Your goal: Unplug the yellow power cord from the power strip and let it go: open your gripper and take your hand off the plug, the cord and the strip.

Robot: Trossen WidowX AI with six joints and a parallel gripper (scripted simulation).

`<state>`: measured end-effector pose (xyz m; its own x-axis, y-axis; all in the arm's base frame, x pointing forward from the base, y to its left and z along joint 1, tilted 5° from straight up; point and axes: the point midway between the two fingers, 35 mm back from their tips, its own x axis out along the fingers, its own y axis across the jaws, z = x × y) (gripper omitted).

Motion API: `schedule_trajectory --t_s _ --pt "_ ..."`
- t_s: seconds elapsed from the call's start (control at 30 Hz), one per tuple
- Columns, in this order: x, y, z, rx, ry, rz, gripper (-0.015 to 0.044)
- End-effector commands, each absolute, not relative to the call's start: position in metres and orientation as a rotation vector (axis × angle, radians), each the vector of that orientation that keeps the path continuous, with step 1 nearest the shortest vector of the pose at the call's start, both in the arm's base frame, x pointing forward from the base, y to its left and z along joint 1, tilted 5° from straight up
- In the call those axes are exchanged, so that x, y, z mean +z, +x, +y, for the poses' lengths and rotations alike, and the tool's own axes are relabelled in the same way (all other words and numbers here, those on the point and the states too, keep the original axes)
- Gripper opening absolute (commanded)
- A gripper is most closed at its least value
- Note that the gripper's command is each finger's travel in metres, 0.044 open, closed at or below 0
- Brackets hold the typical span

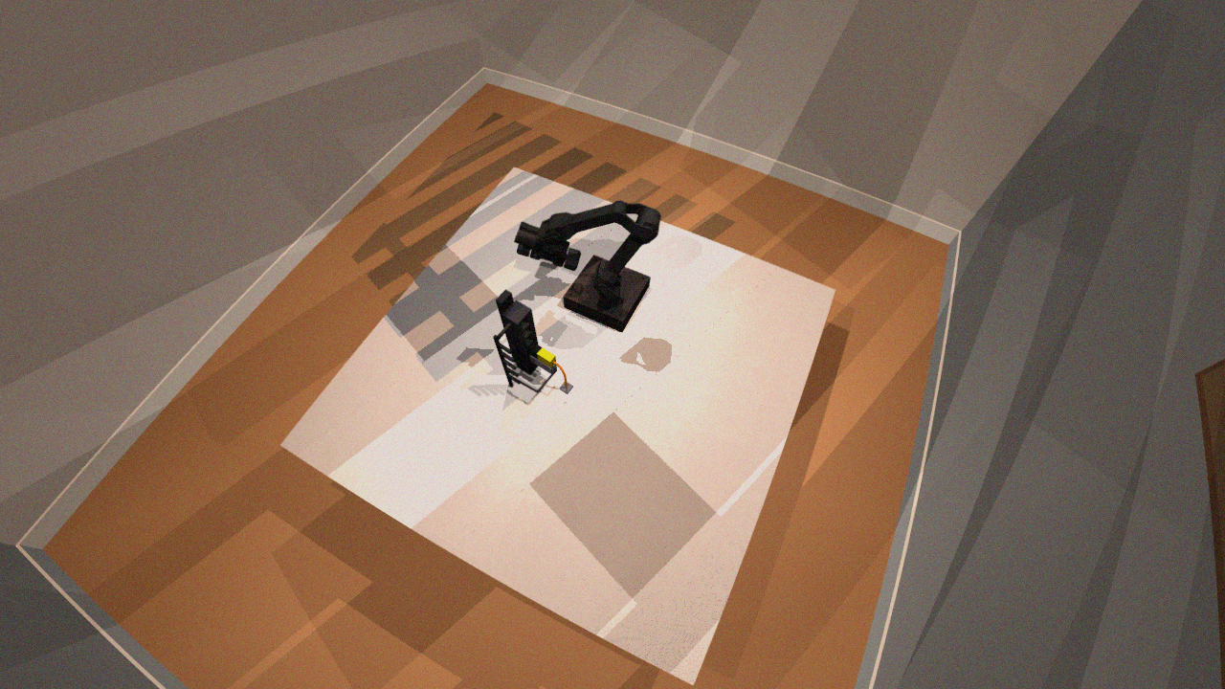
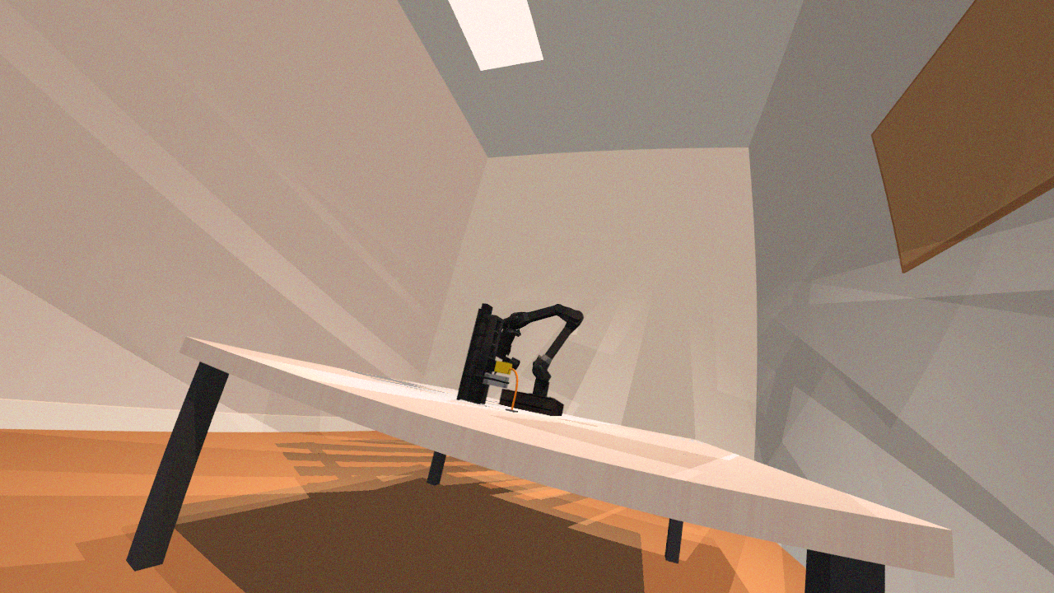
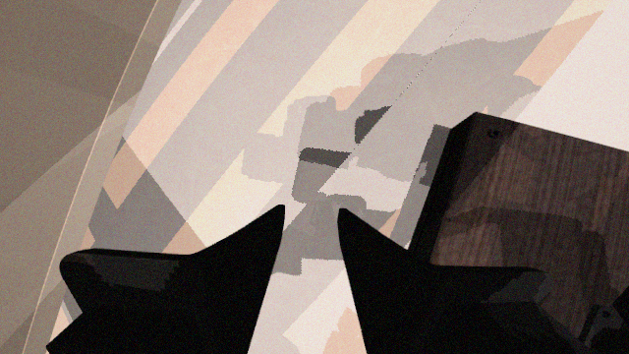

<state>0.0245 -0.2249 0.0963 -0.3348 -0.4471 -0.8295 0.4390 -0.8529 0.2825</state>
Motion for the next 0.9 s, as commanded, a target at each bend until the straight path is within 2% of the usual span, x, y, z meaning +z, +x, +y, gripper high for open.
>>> schedule_trajectory --t_s 0.0,0.87 --pt "0.105 0.041 -0.236 -2.096 1.305 0.098 0.0160" --pt "0.178 0.151 -0.281 -1.488 0.707 0.493 0.0160"
